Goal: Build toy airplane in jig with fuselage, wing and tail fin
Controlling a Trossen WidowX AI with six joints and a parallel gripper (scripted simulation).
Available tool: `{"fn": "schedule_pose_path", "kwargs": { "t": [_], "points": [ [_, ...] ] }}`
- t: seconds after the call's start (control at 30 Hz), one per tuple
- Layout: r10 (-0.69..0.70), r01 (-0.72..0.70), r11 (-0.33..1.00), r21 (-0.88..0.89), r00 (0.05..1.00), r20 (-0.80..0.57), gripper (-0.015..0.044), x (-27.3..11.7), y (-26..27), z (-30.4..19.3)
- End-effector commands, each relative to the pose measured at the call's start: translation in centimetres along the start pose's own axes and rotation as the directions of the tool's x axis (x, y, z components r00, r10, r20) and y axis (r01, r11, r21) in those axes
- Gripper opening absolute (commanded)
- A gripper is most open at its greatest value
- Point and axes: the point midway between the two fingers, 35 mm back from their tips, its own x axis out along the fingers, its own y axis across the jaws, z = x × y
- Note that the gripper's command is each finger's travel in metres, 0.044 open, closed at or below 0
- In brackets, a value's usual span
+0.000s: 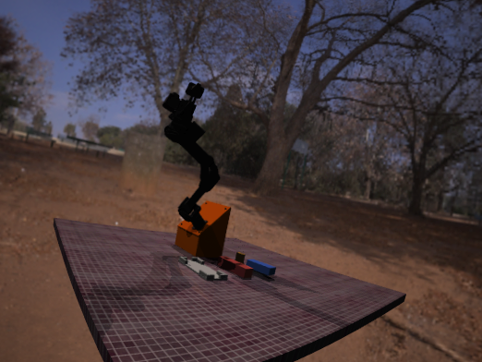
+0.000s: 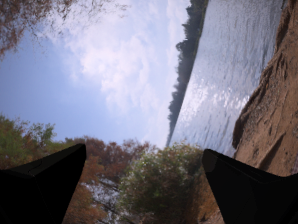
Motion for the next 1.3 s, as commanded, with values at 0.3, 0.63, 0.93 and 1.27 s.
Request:
{"fn": "schedule_pose_path", "kwargs": {
  "t": [0.3, 0.63, 0.93, 1.27],
  "points": [
    [0.213, -0.237, 0.931, 0.278, 0.970, 0.113, 0.0440, -3.9, 5.6, 4.2],
    [0.430, -0.588, 0.541, 0.601, 0.808, 0.404, 0.0440, -13.0, 10.7, 14.0],
    [0.462, -0.715, -0.077, 0.694, 0.591, 0.661, 0.0440, -21.5, 9.2, 23.2],
    [0.307, -0.600, -0.603, 0.526, 0.434, 0.847, 0.0440, -27.4, 0.8, 30.2]
  ]
}}
